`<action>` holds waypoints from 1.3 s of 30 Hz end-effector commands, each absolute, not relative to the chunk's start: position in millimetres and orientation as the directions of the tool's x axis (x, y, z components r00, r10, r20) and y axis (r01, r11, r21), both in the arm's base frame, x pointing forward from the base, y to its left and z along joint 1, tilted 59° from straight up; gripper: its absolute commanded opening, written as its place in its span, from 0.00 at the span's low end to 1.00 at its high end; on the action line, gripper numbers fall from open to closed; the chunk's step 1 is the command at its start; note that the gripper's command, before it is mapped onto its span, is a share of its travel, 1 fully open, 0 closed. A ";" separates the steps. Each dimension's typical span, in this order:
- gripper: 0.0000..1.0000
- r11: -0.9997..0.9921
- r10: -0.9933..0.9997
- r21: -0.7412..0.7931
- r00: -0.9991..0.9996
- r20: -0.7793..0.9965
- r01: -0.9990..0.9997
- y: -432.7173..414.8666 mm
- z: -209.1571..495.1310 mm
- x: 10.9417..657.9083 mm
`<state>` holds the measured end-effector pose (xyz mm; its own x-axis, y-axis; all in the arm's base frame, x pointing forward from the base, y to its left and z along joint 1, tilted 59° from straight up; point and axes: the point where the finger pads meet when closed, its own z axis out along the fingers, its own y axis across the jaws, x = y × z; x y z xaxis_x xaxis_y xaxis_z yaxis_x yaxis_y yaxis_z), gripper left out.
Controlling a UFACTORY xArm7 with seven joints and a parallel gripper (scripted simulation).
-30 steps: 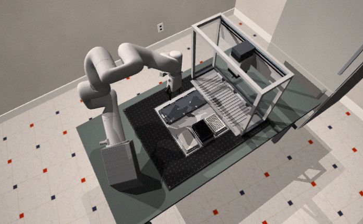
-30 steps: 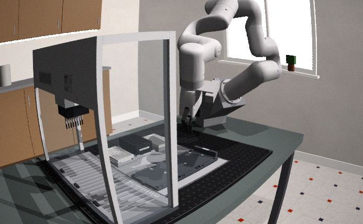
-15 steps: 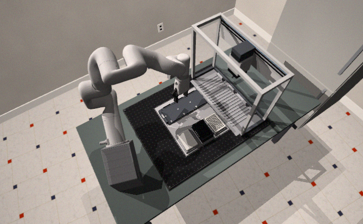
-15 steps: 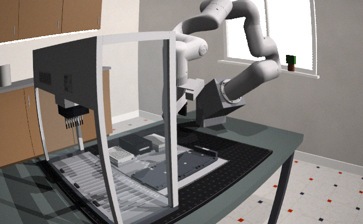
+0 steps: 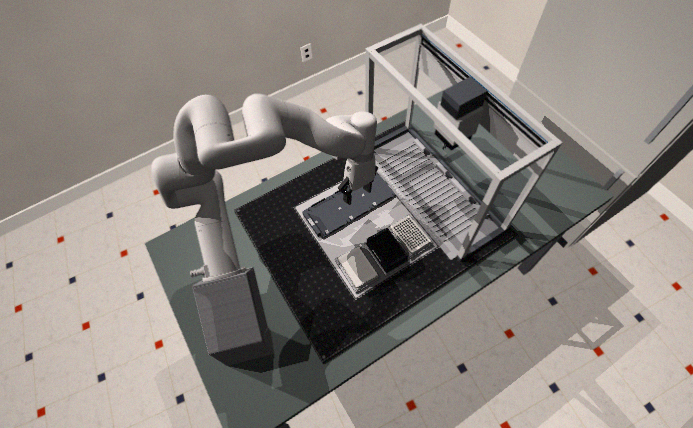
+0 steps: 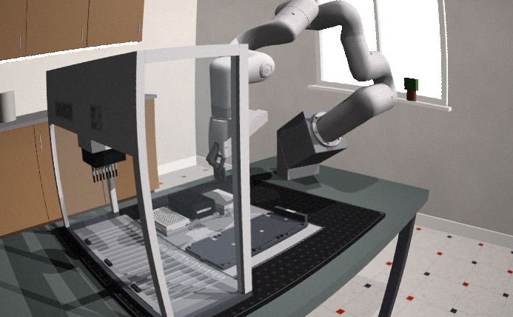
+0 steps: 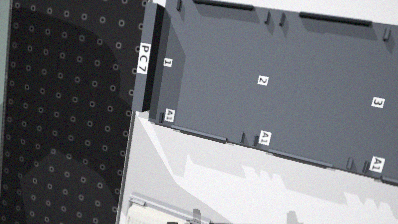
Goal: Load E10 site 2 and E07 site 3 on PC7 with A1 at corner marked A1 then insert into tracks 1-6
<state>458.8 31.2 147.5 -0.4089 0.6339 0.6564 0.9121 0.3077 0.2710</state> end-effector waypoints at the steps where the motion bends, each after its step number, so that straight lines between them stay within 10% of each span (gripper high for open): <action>1: 1.00 0.263 0.632 0.264 -0.373 0.680 0.928 23.4 138.5 466.7; 39: 1.00 0.016 0.548 0.247 -0.215 0.808 0.969 -43.1 34.0 504.4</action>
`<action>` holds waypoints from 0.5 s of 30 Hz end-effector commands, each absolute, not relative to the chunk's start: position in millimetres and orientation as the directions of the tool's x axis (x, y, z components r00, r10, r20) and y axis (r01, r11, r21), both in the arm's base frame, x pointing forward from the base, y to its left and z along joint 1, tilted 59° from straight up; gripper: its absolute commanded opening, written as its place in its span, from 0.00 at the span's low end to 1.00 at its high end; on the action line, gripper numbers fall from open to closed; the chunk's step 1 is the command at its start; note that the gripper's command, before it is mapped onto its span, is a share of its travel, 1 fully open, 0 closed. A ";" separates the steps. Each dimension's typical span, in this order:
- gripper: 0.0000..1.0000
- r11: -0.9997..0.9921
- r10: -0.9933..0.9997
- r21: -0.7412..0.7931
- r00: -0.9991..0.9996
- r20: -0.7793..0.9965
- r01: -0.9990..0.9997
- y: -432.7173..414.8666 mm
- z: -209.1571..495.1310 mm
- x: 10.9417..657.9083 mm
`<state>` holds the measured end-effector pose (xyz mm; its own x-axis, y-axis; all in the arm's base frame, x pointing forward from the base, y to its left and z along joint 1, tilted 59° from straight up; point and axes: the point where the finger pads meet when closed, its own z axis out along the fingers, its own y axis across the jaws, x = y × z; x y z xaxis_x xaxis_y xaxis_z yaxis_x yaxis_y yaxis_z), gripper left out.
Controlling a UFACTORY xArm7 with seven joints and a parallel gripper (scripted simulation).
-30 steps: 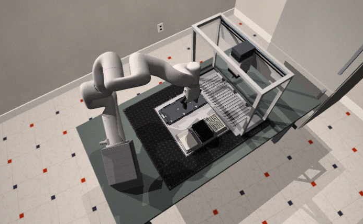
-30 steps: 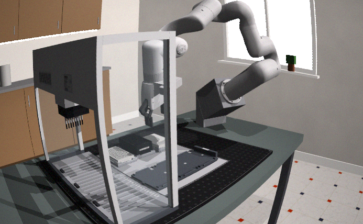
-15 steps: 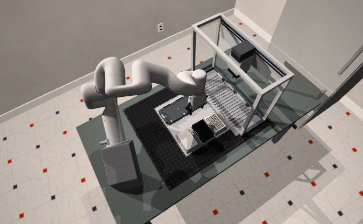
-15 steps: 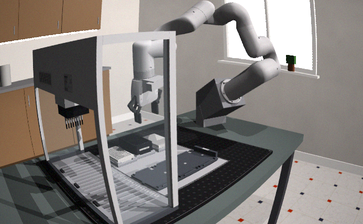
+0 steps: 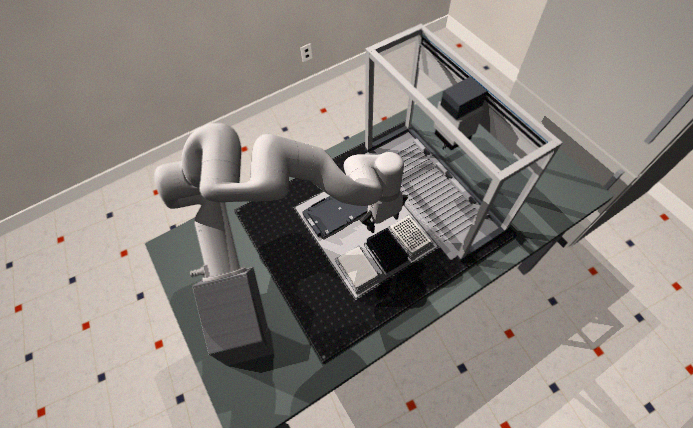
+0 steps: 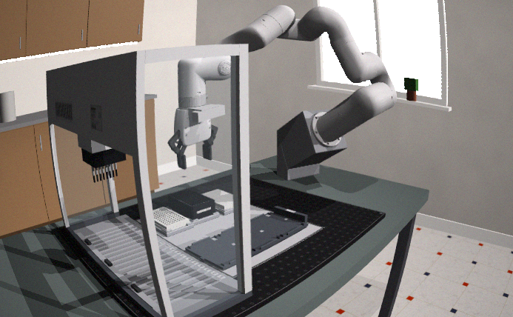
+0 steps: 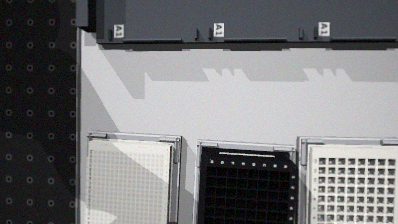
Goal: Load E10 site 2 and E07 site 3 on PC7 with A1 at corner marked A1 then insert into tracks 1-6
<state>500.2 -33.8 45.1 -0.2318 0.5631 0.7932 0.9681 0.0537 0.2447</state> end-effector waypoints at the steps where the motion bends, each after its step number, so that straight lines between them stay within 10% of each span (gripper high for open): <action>1: 1.00 -0.013 0.534 0.247 -0.202 0.821 0.969 -45.7 29.7 505.1; 15: 1.00 -0.021 0.530 0.246 -0.198 0.825 0.969 -55.0 14.5 507.5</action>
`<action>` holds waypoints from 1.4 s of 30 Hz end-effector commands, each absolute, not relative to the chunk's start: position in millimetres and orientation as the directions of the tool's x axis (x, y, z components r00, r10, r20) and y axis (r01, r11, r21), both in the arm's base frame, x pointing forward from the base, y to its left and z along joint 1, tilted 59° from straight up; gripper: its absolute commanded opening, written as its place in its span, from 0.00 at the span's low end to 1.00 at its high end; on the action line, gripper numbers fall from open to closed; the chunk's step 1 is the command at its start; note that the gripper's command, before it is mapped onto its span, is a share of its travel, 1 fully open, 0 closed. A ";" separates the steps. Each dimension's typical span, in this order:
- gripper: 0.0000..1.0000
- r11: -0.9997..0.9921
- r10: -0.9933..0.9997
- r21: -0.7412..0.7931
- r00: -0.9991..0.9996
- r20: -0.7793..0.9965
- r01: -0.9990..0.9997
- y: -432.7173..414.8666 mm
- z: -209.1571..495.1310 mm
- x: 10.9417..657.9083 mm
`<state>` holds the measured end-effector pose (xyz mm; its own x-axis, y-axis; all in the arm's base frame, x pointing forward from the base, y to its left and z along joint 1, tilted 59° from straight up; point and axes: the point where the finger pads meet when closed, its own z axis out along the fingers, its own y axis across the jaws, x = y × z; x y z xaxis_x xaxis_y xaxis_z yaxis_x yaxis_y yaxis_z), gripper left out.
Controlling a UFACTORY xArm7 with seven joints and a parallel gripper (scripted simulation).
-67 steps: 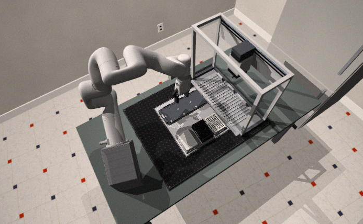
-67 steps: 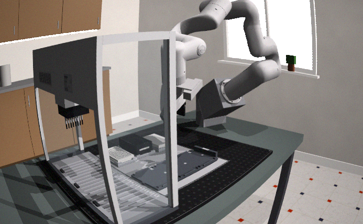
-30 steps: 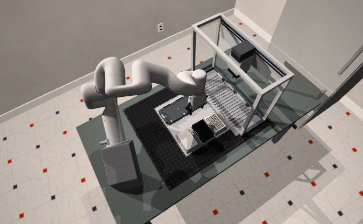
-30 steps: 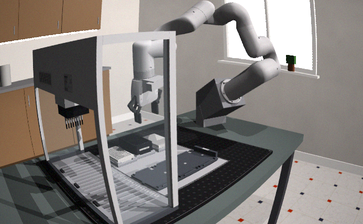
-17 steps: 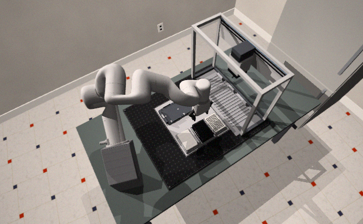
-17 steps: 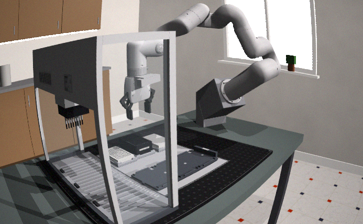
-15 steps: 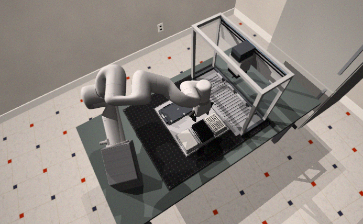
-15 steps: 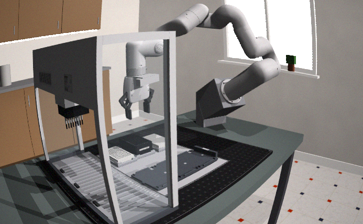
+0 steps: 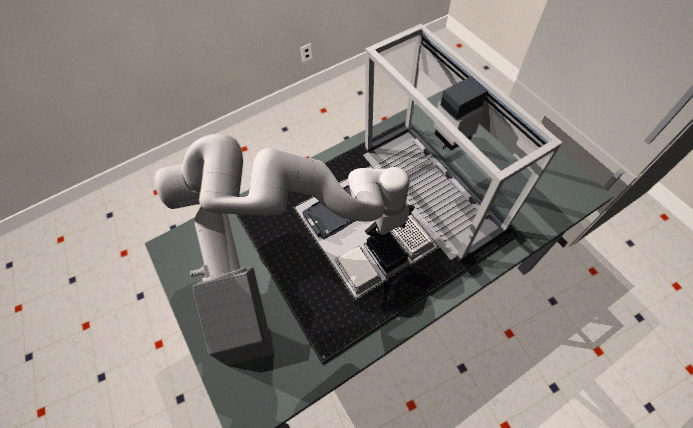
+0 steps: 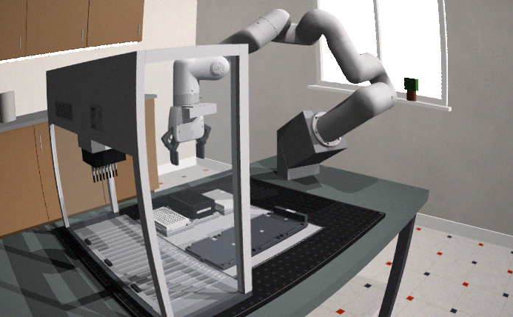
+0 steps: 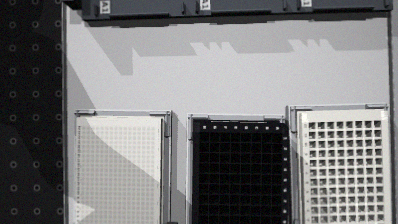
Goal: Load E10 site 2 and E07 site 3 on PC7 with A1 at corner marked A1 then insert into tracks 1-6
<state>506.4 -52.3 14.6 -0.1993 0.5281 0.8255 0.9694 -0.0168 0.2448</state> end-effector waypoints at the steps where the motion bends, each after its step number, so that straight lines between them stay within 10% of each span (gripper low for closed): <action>1: 1.00 -0.021 0.530 0.246 -0.198 0.825 0.969 -55.0 14.4 507.5; 42: 1.00 -0.021 0.530 0.246 -0.198 0.825 0.969 -11.1 -11.9 515.1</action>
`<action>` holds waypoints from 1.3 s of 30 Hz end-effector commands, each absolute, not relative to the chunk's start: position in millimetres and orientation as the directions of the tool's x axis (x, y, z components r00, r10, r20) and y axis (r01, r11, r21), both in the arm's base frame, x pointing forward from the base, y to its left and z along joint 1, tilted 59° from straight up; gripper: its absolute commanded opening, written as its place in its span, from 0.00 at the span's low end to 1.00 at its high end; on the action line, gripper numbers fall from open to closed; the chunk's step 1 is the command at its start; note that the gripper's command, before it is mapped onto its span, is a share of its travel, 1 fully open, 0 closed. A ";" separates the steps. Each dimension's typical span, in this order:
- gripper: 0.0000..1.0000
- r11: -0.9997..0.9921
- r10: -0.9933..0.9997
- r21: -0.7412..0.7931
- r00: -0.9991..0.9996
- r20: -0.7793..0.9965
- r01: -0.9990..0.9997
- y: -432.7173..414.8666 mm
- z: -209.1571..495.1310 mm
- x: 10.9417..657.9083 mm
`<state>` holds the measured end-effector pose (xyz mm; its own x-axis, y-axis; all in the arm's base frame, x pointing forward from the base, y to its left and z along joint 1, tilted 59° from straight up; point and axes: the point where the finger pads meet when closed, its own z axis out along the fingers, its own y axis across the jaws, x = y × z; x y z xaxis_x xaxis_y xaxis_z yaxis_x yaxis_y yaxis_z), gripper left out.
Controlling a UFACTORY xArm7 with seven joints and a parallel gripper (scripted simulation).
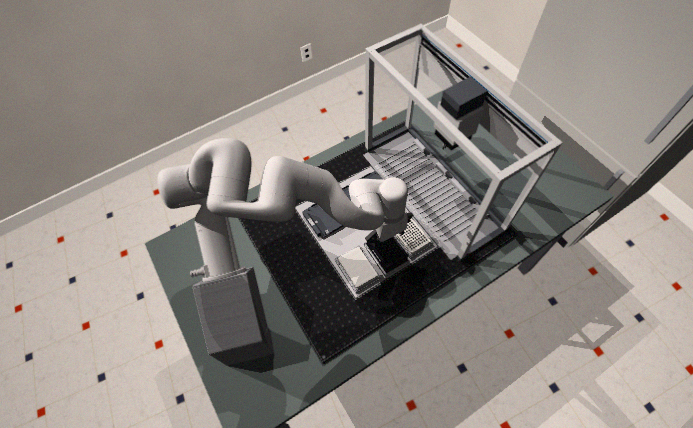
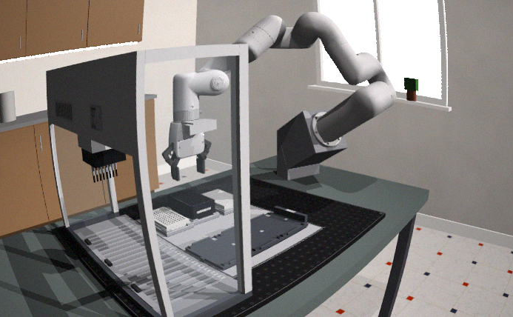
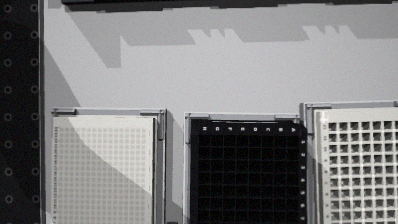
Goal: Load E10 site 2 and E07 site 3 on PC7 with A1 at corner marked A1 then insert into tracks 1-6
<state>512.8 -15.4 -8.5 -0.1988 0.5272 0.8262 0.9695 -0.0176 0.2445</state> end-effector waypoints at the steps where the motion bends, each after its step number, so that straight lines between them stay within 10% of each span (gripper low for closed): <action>1: 1.00 -0.021 0.530 0.246 -0.198 0.825 0.969 -9.7 -12.7 515.4; 39: 1.00 -0.021 0.530 0.246 -0.198 0.825 0.969 14.9 -27.5 519.6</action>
